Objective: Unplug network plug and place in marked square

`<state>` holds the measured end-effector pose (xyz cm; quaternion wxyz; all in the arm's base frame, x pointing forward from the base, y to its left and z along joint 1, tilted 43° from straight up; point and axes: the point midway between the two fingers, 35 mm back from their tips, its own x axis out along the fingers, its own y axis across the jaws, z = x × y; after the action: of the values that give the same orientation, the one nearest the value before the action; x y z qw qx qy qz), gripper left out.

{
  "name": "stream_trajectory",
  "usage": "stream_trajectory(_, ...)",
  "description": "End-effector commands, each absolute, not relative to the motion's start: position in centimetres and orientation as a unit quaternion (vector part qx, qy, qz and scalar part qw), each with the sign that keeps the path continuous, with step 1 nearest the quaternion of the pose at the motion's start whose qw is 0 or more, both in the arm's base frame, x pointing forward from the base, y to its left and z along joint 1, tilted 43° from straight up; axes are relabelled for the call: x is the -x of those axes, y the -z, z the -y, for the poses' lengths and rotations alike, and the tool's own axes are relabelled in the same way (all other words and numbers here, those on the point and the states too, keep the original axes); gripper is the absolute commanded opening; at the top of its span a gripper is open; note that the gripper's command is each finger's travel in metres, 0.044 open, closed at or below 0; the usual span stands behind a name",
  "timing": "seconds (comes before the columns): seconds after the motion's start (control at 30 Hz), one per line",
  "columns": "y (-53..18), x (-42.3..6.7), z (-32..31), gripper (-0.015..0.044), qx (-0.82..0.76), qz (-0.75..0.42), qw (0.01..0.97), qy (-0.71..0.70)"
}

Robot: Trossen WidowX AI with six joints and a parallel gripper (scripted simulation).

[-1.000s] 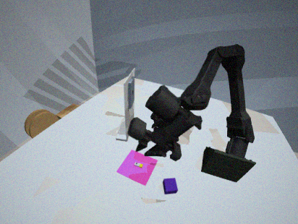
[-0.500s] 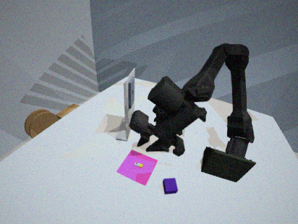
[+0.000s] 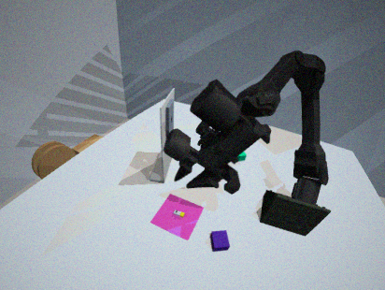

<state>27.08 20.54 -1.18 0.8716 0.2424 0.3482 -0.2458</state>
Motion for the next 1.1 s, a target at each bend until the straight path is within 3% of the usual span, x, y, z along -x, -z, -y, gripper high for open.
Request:
stream_trajectory(0.0, 0.2, -27.0, -21.2, 0.0156, -0.245, -0.346, 0.871, 0.249)
stream_trajectory(0.63, -4.7, -25.5, -24.6, 0.0156, -0.250, -0.340, 0.868, 0.260)
stream_trajectory(0.97, -4.7, -25.5, -24.6, 0.0419, -0.250, -0.340, 0.868, 0.260)
stream_trajectory(1.07, -4.7, -25.5, -24.6, 0.0440, -0.250, -0.340, 0.868, 0.260)
